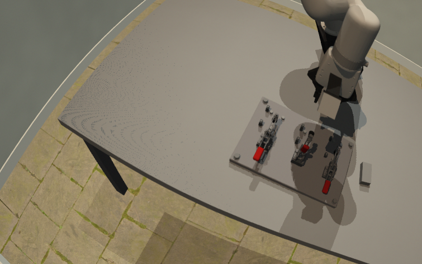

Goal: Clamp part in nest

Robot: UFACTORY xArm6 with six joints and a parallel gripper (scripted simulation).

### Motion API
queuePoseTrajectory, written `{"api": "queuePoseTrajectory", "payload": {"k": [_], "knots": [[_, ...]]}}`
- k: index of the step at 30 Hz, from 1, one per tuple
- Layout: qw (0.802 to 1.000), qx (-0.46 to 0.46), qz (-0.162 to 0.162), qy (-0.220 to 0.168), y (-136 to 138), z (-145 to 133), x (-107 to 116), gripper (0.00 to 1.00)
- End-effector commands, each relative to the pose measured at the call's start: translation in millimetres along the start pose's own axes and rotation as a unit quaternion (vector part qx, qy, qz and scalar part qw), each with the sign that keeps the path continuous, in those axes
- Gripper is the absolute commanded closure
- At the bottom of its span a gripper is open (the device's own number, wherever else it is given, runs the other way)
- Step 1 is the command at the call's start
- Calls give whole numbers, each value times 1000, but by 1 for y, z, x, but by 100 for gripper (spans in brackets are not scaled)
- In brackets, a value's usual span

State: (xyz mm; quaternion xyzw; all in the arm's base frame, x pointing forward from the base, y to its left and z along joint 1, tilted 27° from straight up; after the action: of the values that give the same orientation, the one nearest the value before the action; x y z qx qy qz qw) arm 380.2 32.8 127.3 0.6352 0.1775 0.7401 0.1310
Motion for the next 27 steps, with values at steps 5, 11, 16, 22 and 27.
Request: {"api": "queuePoseTrajectory", "payload": {"k": [5,11,16,22,27], "knots": [[1000,0,0,2,0,1,1,53],[1000,0,0,2,0,1,1,53],[1000,0,0,2,0,1,1,0],[1000,0,0,2,0,1,1,0],[1000,0,0,2,0,1,1,0]]}}
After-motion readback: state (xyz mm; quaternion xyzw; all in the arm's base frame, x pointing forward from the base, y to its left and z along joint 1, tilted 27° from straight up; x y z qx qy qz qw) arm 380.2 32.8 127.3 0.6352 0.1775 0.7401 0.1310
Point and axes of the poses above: the point where the finger pads meet when closed, its own x axis back along the fingers, its own y axis across the jaws, z = x × y, the point moved 5 cm from there along x, back along the fingers, and after that the axes turned 8 degrees about x, right-handed, at the moved point
